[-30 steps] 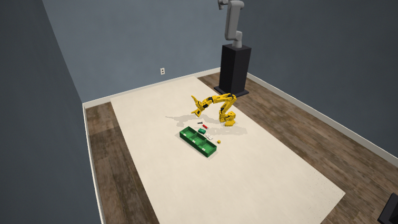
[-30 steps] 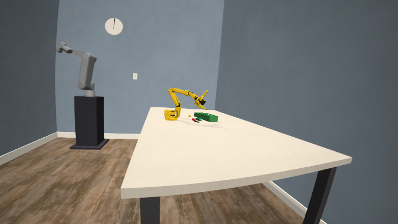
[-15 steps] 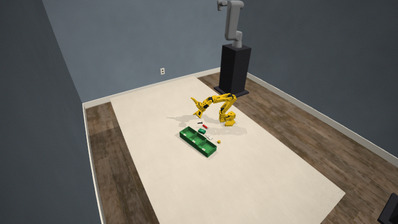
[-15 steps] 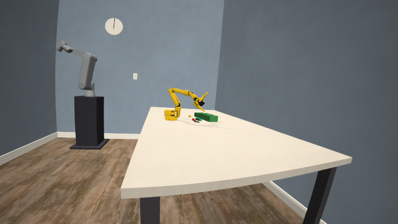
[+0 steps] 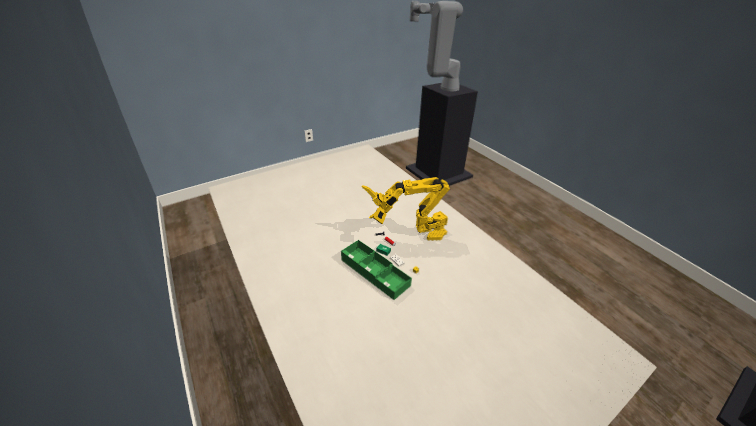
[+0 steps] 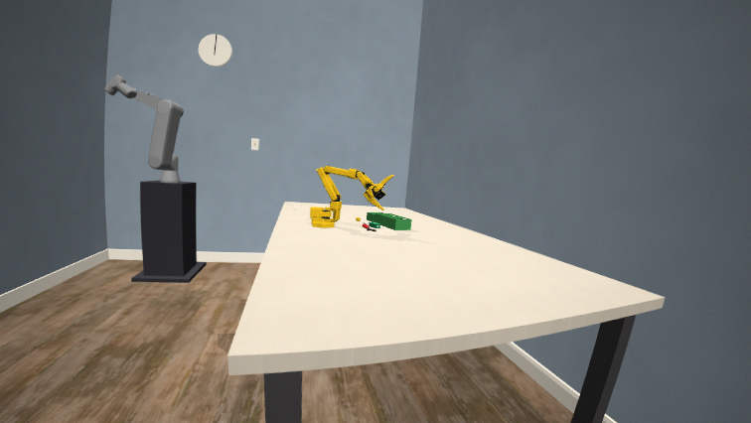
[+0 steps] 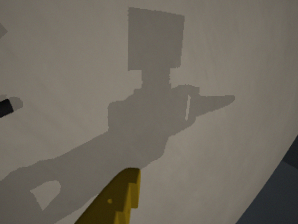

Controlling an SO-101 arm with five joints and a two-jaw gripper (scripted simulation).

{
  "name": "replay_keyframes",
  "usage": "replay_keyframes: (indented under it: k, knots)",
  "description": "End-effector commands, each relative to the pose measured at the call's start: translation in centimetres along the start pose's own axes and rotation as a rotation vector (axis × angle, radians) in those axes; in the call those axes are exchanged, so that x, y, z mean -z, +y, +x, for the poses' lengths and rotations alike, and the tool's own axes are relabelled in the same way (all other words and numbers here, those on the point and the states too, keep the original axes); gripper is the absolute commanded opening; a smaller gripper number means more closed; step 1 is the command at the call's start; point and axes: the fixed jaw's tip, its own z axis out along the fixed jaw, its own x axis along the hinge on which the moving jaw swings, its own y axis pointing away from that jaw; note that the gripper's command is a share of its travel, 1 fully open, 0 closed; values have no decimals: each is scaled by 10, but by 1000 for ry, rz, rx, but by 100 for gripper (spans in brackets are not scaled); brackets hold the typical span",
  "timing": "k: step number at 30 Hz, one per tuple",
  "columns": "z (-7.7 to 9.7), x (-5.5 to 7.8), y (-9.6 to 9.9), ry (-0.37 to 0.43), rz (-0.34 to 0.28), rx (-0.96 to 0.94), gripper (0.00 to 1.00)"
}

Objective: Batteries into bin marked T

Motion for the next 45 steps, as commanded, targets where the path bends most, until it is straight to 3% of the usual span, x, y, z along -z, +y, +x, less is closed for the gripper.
replay_keyframes:
  k: [1,10,12,13,29,45]
  knots:
    - [0,7,-8,-2,16,7,100]
    - [-1,17,-11,-1,-8,20,100]
    - [-1,17,-11,-1,-8,20,100]
    - [0,9,1,2,-58,11,100]
    - [-6,12,4,-9,-86,-55,100]
    - [-31,25,16,-22,-223,-347,100]
